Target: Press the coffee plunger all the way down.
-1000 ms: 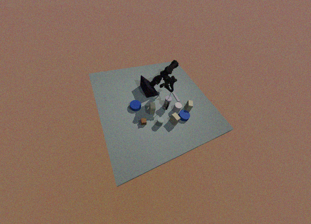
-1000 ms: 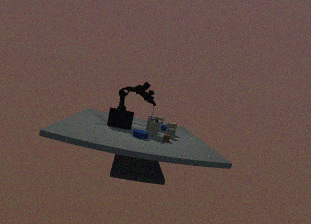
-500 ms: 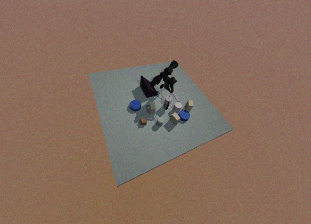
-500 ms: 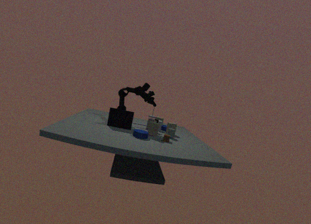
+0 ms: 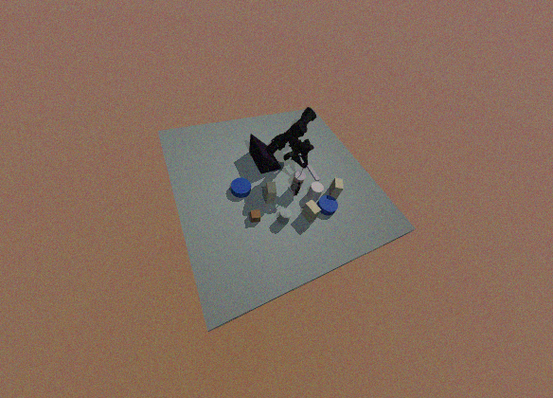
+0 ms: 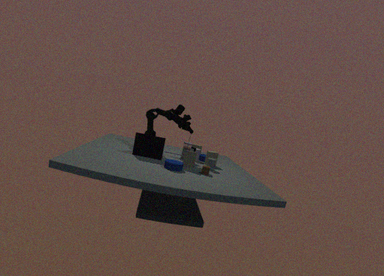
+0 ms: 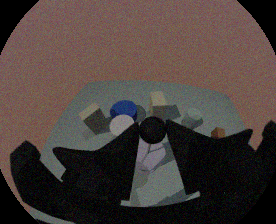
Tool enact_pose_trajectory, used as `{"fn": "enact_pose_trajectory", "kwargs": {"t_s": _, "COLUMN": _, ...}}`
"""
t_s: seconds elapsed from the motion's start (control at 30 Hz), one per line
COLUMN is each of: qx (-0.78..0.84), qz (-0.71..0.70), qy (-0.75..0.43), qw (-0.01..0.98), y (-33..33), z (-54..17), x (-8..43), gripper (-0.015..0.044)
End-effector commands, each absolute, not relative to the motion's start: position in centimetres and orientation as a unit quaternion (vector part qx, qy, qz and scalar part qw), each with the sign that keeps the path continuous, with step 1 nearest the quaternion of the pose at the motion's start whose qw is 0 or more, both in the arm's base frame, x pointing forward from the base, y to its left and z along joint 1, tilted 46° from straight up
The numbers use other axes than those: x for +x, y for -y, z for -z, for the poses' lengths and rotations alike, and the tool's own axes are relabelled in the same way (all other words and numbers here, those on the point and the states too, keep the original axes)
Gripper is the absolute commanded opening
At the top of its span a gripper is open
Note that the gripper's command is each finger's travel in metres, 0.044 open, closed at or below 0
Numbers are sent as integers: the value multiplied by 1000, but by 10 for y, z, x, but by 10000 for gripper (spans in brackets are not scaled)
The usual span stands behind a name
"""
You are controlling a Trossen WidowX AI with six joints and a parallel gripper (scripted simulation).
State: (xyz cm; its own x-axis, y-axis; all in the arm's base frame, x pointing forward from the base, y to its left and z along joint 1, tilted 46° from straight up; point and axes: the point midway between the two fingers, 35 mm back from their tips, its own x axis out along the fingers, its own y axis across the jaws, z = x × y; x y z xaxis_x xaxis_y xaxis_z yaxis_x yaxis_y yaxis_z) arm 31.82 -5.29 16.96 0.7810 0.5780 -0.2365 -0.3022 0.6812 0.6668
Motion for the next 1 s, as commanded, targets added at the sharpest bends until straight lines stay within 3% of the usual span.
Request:
{"fn": "enact_pose_trajectory", "kwargs": {"t_s": 0.0, "qx": 326, "qz": -253, "qy": -240, "qw": 879, "y": 36, "z": -151, "x": 313, "gripper": 119}}
{"fn": "enact_pose_trajectory", "kwargs": {"t_s": 0.97, "qx": 330, "qz": -254, "qy": -233, "qw": 879, "y": 6, "z": -128, "x": 318, "gripper": 119}}
